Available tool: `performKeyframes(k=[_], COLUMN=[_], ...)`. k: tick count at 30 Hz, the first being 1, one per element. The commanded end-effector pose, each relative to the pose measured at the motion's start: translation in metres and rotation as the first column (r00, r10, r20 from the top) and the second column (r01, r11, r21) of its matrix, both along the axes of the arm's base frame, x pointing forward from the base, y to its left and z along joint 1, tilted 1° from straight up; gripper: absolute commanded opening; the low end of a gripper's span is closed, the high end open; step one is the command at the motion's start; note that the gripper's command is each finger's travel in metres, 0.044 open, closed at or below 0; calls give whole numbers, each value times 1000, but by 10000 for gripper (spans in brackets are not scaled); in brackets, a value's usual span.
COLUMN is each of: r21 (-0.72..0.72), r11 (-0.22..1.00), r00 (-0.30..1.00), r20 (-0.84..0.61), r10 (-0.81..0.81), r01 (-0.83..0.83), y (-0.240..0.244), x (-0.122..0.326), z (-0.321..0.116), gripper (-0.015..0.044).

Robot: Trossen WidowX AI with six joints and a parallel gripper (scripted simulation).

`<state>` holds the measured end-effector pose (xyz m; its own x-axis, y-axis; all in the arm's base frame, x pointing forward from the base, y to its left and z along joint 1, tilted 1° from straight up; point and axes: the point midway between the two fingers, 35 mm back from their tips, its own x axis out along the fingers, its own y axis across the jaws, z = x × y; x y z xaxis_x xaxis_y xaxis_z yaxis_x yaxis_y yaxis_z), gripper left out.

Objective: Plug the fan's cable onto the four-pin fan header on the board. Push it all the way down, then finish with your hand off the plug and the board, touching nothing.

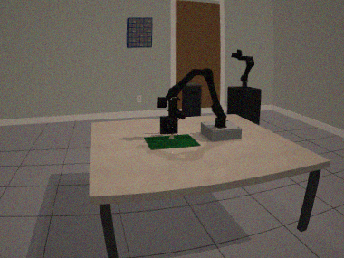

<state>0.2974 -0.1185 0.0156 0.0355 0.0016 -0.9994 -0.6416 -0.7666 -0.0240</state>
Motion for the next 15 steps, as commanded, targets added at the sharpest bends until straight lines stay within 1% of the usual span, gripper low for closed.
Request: performKeyframes(k=[1, 15], r21=[4, 4], r11=[1000, 1000], r00=[1000, 1000], r20=[-5, -5], r10=[-3, -7], r01=[3, 7], y=[1, 1], x=[-2, 0], z=[-7, -7], gripper=[0, 0])
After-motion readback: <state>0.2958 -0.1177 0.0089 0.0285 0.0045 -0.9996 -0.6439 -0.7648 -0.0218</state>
